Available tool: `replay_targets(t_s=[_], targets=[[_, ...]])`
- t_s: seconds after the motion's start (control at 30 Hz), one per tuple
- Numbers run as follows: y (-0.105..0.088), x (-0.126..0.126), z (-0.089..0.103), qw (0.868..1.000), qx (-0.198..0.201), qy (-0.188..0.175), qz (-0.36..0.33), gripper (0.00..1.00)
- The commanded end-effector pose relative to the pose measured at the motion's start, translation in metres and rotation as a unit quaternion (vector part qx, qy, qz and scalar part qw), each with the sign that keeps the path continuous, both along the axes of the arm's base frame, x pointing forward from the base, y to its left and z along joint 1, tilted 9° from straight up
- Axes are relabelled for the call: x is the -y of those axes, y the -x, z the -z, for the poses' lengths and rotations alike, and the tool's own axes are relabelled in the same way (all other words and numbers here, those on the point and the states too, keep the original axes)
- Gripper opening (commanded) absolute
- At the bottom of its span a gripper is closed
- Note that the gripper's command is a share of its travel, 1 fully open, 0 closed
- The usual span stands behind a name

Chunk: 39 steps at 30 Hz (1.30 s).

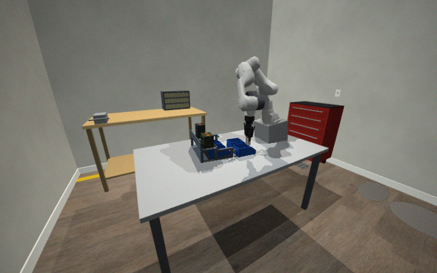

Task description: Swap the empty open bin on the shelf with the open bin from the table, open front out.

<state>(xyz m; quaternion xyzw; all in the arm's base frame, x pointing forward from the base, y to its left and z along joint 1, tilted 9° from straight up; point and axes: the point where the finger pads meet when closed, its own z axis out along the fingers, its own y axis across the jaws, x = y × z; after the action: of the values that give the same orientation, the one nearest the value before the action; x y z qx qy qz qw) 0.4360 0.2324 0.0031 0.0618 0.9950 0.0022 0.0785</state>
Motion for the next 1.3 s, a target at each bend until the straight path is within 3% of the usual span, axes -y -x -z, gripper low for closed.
replay_targets(t_s=[0.0, 0.43, 1.27], targets=[[0.003, 0.003, -0.006, 1.0, -0.003, 0.005, -0.005, 0.15], [0.006, 0.003, -0.026, 1.0, -0.003, 0.005, -0.005, 0.15], [0.008, 0.003, -0.04, 1.0, -0.003, 0.005, -0.005, 0.15]])
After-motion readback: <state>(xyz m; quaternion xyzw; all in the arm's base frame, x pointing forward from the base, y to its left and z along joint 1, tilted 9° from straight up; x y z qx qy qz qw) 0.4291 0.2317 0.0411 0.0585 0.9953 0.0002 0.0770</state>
